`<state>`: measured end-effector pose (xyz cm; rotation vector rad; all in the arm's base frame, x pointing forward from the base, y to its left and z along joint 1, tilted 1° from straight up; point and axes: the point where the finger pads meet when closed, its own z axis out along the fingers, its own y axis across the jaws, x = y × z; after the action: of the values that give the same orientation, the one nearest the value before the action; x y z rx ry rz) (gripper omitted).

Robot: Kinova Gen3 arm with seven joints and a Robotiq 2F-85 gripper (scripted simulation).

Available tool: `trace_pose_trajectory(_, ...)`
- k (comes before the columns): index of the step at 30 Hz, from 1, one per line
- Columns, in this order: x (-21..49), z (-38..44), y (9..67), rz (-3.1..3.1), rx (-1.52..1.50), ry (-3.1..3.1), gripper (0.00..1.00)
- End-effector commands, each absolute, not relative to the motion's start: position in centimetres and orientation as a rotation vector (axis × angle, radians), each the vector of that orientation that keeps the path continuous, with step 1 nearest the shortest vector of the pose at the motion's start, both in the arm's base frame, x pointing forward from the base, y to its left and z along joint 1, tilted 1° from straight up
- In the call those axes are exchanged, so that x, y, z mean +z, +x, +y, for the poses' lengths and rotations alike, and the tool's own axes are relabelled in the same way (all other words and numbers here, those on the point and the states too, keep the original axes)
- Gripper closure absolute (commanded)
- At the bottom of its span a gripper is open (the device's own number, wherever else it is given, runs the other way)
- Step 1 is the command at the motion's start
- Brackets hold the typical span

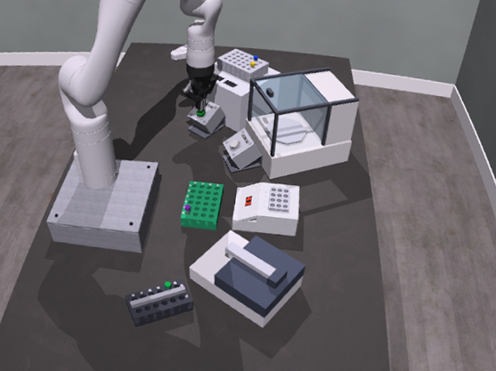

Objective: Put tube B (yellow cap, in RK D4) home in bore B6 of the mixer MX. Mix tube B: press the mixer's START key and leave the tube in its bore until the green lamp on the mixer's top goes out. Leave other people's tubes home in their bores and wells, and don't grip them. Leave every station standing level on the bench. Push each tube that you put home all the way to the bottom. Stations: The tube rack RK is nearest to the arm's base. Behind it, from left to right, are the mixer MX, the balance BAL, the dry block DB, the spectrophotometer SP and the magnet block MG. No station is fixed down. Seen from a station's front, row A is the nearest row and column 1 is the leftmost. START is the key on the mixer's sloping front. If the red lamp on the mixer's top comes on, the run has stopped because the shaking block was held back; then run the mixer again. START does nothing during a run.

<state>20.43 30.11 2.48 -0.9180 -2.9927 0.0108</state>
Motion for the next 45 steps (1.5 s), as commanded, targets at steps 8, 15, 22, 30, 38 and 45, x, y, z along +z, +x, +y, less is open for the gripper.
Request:
trace_pose_trajectory(8,1.9,30.1,20.5,-2.993,0.008,-0.918,0.90)
trace_pose_trajectory(15,1.6,30.1,20.4,-2.993,0.008,-0.918,0.90)
trace_pose_trajectory(22,1.2,30.1,20.4,-2.993,0.008,-0.918,0.90)
trace_pose_trajectory(30,1.2,30.1,20.4,-2.993,0.008,-0.918,0.90)
trace_pose_trajectory(38,1.2,30.1,20.4,-2.993,0.008,-0.918,0.90)
trace_pose_trajectory(45,1.9,30.1,20.4,-2.993,0.008,-0.918,0.90)
